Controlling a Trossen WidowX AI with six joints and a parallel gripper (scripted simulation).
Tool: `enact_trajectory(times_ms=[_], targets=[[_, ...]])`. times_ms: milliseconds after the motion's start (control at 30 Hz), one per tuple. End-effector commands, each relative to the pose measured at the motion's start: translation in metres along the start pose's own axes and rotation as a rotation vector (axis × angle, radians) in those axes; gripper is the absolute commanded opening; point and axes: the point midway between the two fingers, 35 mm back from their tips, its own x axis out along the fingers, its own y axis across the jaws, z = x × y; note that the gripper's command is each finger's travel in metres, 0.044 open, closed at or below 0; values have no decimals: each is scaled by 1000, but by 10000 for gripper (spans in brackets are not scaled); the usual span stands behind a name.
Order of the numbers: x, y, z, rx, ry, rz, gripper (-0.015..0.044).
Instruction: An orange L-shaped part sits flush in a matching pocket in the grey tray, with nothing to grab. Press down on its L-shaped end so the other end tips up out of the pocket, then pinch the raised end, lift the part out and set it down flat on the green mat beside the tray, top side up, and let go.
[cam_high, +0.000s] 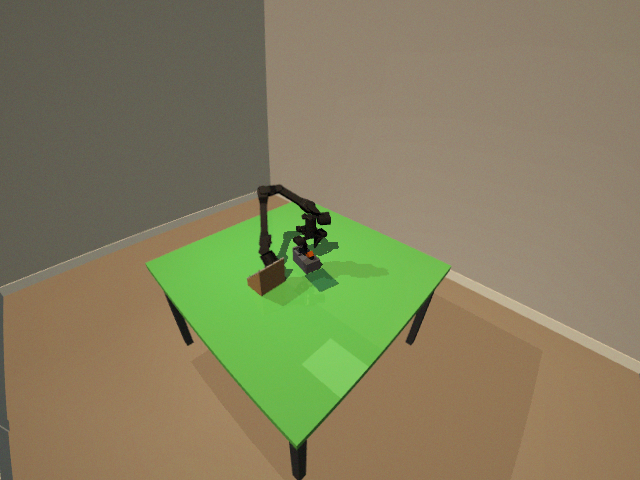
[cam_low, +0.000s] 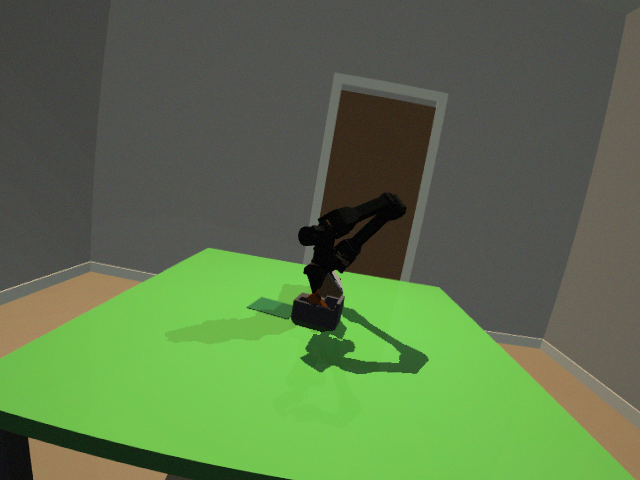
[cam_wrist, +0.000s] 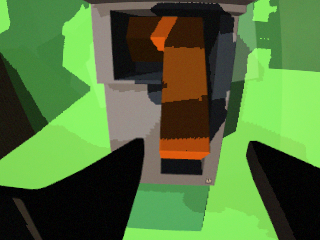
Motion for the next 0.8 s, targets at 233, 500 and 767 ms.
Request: enact_trajectory(times_ms=[233, 500, 767], targets=[[20, 2, 0, 10, -6, 5, 280], [33, 2, 0, 10, -7, 5, 280], [34, 1, 1, -1, -3, 1, 228]])
